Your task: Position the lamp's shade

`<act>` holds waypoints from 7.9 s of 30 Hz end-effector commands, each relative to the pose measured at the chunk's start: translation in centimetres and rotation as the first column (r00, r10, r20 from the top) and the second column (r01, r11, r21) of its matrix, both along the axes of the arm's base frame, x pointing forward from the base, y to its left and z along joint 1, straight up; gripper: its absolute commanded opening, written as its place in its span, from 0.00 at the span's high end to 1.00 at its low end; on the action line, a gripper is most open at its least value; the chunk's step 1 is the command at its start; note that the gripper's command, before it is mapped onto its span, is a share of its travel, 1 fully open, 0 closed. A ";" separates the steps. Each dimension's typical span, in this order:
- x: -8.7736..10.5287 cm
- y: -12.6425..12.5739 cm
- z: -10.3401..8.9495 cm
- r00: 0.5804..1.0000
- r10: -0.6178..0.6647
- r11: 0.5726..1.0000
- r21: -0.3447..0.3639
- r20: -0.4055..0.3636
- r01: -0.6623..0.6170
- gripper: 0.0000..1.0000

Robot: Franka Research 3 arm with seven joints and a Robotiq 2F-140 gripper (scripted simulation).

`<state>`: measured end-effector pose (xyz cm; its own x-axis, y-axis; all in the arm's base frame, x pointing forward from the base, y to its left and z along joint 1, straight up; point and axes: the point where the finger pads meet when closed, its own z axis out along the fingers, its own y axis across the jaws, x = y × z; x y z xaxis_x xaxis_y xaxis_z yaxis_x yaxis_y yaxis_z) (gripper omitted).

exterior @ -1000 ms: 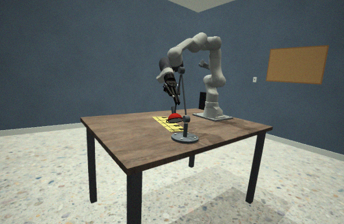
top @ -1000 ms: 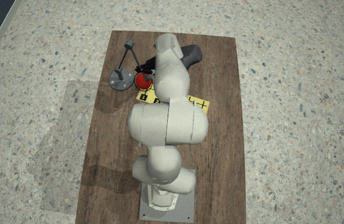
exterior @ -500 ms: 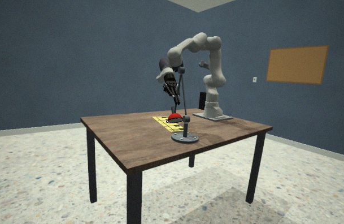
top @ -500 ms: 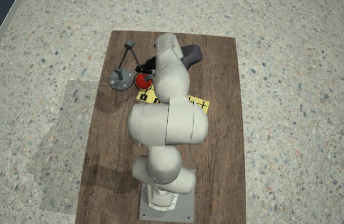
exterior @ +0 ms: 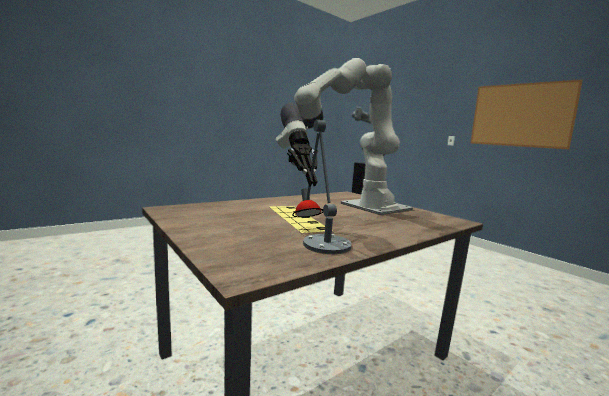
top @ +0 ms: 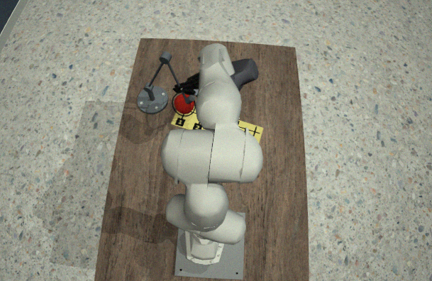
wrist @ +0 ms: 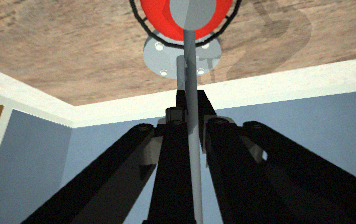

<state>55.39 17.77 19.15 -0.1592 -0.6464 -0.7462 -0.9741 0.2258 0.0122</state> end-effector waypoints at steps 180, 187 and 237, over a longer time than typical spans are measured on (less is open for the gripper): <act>-0.9 -5.8 -0.2 1.000 0.025 1.000 0.005 0.003 -0.025 0.00; -0.9 -5.8 -0.2 1.000 0.025 1.000 0.005 0.003 -0.025 0.00; -2.3 -14.1 7.0 1.000 0.017 1.000 -0.003 0.019 -0.017 0.00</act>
